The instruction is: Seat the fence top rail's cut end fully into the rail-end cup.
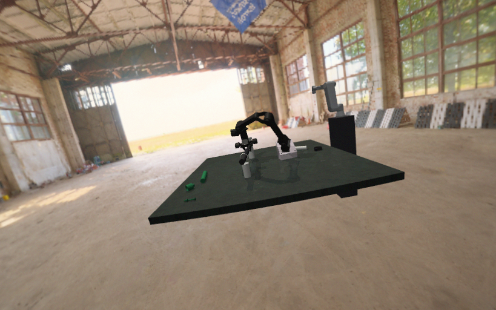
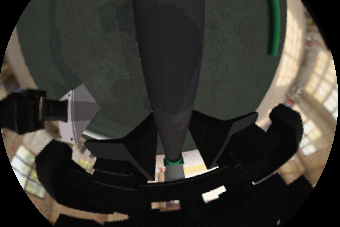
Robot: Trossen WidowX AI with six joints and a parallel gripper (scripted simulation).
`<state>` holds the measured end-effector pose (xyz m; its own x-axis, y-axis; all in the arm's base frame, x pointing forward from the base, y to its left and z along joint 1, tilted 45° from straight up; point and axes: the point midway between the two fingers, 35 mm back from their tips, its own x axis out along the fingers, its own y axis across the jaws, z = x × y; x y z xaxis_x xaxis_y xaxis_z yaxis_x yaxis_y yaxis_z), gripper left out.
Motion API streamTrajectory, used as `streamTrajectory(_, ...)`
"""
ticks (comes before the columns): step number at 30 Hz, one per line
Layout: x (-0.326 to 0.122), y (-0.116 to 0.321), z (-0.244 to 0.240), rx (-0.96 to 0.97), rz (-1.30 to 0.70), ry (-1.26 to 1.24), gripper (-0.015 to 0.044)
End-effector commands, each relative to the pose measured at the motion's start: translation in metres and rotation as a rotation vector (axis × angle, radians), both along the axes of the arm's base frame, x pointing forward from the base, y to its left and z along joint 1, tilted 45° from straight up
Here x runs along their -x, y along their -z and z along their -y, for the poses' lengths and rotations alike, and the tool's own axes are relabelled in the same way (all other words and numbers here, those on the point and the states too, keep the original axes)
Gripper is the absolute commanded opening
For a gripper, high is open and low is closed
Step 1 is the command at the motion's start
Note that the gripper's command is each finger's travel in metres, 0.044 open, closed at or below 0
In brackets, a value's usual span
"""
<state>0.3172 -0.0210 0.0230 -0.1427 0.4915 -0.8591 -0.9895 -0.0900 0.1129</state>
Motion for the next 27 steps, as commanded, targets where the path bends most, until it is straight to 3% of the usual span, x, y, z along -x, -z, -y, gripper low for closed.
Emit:
streamTrajectory(1, -0.0022, -0.0010, 0.0070, 0.012, 0.011, 0.002, 0.0000)
streamTrajectory(27, -0.0028, -0.0008, 0.0108, 0.012, 0.011, 0.002, 0.0000)
